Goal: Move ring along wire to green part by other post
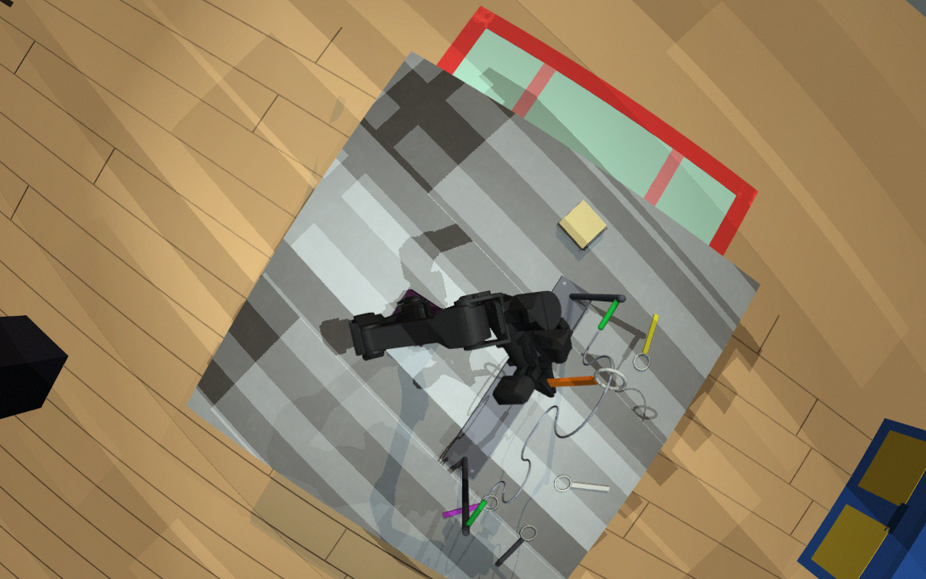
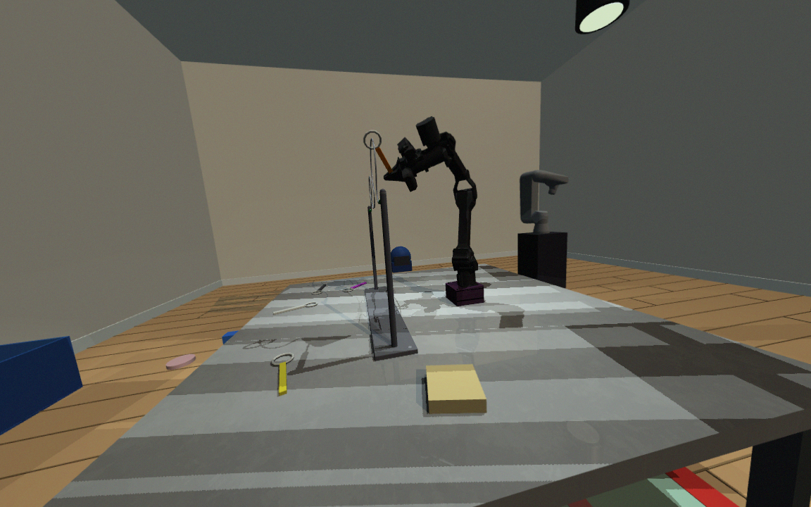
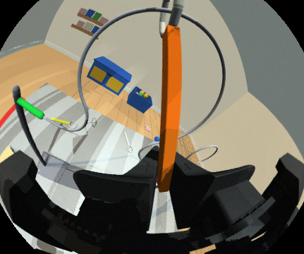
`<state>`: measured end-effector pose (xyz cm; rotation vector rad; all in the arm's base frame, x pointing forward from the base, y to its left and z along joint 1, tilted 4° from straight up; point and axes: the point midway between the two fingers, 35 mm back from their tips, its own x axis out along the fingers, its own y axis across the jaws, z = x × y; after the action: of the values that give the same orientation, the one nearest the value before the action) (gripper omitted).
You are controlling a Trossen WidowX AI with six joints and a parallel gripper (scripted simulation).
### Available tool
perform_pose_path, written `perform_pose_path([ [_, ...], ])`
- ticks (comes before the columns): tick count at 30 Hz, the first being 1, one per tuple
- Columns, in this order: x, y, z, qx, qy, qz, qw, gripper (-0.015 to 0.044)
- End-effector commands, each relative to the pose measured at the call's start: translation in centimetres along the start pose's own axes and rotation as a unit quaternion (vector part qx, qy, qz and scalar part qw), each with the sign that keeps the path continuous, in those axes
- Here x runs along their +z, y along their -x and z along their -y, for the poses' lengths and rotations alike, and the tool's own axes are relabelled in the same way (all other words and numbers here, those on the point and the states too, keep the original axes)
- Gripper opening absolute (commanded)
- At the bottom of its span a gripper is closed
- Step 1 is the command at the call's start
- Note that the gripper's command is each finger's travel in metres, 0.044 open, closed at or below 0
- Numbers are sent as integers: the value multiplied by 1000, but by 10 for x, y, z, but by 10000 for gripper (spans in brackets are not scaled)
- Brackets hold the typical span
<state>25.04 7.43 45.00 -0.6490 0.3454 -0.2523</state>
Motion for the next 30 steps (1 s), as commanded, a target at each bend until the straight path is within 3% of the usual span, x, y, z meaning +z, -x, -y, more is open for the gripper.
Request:
perform_pose_path([
  [1, -1, 0, 1, -13, 25, 2, 1000, -150],
  [30, 1, -1, 10, -96, 178, 22, 979, -150],
])
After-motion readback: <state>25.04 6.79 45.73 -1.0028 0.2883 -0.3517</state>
